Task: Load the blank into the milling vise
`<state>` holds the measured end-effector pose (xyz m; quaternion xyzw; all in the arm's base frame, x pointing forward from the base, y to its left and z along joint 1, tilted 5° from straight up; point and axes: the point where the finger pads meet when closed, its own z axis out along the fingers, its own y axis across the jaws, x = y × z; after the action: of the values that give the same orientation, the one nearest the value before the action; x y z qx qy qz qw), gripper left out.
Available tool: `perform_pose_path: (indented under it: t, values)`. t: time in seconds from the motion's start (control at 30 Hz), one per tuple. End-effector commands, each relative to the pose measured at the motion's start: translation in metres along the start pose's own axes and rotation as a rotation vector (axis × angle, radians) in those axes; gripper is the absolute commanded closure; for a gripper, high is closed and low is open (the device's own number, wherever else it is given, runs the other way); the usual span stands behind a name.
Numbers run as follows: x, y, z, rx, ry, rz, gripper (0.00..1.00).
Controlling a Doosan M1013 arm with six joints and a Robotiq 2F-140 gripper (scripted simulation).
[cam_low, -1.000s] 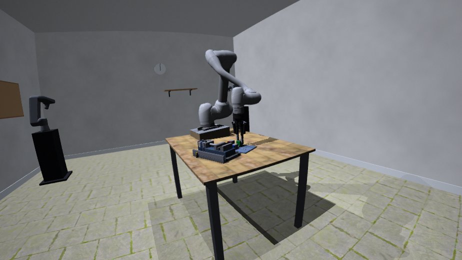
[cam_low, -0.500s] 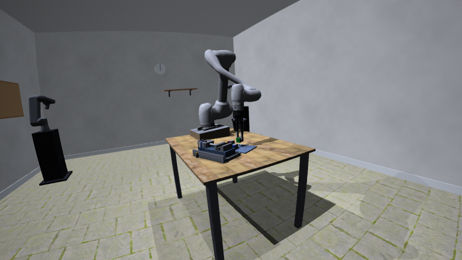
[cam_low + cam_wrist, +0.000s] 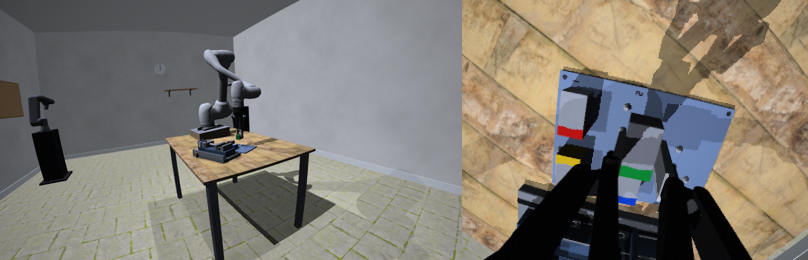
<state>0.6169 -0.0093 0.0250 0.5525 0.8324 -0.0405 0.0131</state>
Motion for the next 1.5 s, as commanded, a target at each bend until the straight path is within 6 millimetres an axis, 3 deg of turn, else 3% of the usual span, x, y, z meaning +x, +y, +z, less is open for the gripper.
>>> perform_pose_path:
  t: [0.0,0.43,0.9,1.47]
  values:
    - [0.0,0.0,-0.006,0.0,0.0,0.0,1.0]
    - [0.0,0.0,-0.028,0.0,0.0,0.0,1.0]
    - [0.0,0.0,-0.07,0.0,0.0,0.0,1.0]
    - [0.0,0.0,-0.076,0.0,0.0,0.0,1.0]
